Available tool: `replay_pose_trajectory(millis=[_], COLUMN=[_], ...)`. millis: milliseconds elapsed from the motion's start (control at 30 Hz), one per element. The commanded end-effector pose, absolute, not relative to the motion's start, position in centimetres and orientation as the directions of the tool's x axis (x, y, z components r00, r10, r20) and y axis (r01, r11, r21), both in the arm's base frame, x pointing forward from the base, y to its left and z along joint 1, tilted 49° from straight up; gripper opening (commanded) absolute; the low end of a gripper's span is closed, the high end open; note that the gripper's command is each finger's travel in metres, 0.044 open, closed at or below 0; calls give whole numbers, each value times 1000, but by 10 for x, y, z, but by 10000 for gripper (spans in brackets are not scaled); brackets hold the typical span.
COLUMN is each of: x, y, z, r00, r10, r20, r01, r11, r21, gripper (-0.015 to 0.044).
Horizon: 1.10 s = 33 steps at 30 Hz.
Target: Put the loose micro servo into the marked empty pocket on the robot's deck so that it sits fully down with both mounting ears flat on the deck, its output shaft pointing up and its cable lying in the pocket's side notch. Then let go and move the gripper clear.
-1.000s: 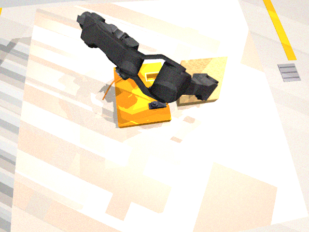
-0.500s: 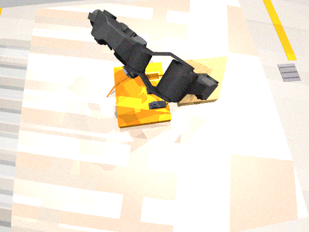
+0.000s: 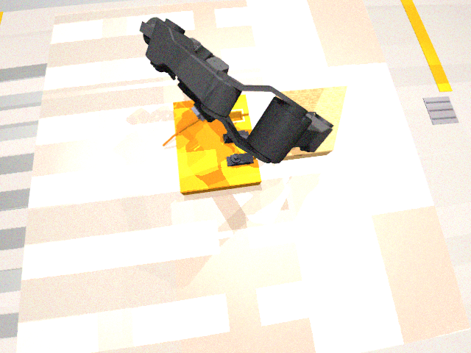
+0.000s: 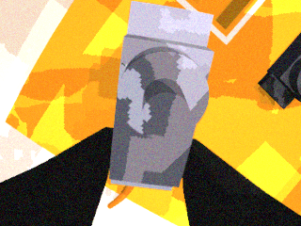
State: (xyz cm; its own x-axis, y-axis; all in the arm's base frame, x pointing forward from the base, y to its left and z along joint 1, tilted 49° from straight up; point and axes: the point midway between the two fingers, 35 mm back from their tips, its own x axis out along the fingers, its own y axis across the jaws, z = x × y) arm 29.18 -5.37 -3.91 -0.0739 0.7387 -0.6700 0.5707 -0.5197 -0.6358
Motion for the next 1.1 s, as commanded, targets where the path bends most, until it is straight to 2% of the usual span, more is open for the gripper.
replay_pose_trajectory(millis=[0, 533, 1067], x=[293, 293, 293], y=[-56, -56, -56], z=[-38, -38, -37], r00=[-62, -62, -61], r10=[738, 738, 738], r20=[-672, -672, -672], r01=[634, 945, 973], r11=[-491, -174, 195], r21=[-598, -278, 125], gripper=[0, 0, 0])
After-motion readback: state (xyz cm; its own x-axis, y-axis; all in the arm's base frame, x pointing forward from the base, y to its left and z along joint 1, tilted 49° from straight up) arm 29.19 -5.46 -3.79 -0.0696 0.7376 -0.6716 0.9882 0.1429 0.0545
